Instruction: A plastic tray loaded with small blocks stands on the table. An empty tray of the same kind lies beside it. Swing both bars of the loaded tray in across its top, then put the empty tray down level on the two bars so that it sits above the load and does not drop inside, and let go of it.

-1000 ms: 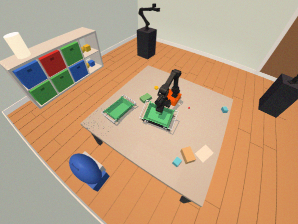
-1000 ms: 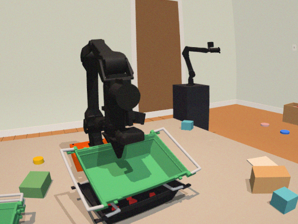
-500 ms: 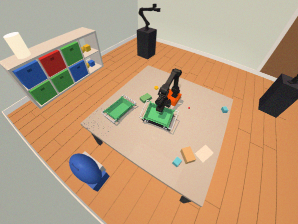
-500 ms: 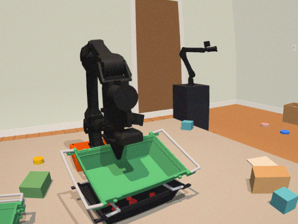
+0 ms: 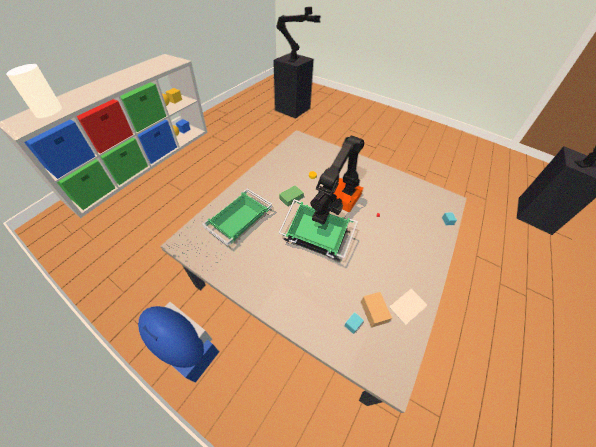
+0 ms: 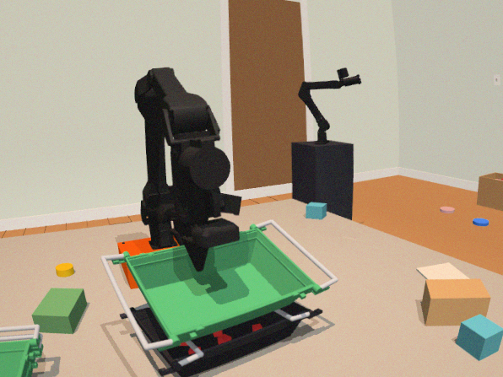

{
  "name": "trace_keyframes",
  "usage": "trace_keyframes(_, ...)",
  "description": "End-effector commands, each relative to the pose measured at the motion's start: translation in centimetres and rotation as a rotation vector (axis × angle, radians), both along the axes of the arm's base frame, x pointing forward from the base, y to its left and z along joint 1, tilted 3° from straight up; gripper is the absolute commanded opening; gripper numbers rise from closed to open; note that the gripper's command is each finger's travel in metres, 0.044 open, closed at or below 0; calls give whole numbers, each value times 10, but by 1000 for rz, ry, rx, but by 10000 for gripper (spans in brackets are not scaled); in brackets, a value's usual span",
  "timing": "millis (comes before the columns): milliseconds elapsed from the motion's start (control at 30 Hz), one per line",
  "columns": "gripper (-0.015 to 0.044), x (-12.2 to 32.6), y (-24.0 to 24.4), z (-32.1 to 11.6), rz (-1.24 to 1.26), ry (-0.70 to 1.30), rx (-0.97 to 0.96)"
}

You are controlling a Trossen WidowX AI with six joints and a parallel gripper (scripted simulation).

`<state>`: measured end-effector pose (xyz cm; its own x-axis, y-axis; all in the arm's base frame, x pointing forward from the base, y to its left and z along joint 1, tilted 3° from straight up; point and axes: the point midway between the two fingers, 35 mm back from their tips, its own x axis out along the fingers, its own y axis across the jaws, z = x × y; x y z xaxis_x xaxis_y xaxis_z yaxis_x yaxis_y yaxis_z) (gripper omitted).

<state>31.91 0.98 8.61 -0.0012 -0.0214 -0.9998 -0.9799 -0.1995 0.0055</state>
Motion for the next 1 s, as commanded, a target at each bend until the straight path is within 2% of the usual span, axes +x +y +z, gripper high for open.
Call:
trace_keyframes(0,0,-4,-1,-4,2,13,-5)
trace_keyframes(967,0,-11,-3,-18,2,13,-5)
